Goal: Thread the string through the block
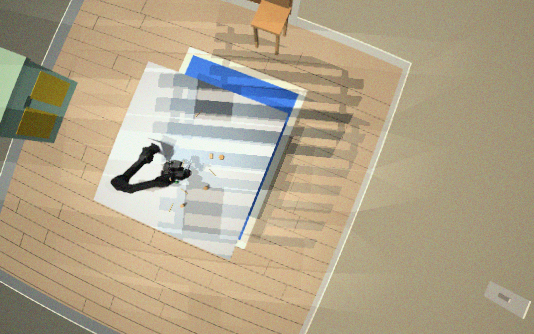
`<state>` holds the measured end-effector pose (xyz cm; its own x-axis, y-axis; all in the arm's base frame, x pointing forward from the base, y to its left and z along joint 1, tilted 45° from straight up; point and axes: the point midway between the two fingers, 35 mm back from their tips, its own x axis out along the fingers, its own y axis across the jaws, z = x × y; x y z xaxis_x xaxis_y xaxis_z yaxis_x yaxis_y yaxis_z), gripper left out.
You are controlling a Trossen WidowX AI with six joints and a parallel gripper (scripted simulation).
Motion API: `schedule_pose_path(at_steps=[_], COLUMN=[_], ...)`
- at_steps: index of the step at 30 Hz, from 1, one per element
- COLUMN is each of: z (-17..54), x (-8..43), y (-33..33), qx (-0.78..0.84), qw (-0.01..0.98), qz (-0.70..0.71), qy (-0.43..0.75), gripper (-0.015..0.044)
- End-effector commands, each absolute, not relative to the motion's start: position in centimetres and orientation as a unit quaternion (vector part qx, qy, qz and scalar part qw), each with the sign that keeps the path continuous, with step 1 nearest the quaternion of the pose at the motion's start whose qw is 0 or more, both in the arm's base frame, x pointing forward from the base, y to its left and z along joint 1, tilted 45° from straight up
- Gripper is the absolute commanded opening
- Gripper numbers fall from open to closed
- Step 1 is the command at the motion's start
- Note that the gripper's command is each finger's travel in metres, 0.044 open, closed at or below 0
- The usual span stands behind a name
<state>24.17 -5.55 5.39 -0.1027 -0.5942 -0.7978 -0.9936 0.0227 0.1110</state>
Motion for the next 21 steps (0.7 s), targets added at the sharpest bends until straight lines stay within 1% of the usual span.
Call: schedule_pose_path(at_steps=[1,21], z=[6.0,7.8], x=[24.3,23.9], y=[-5.8,-7.7], qx=[-0.61,-0.626], qw=[0.281,0.222], qz=[0.362,0.439], qy=[0.647,0.605], gripper=[0.0,0.0])
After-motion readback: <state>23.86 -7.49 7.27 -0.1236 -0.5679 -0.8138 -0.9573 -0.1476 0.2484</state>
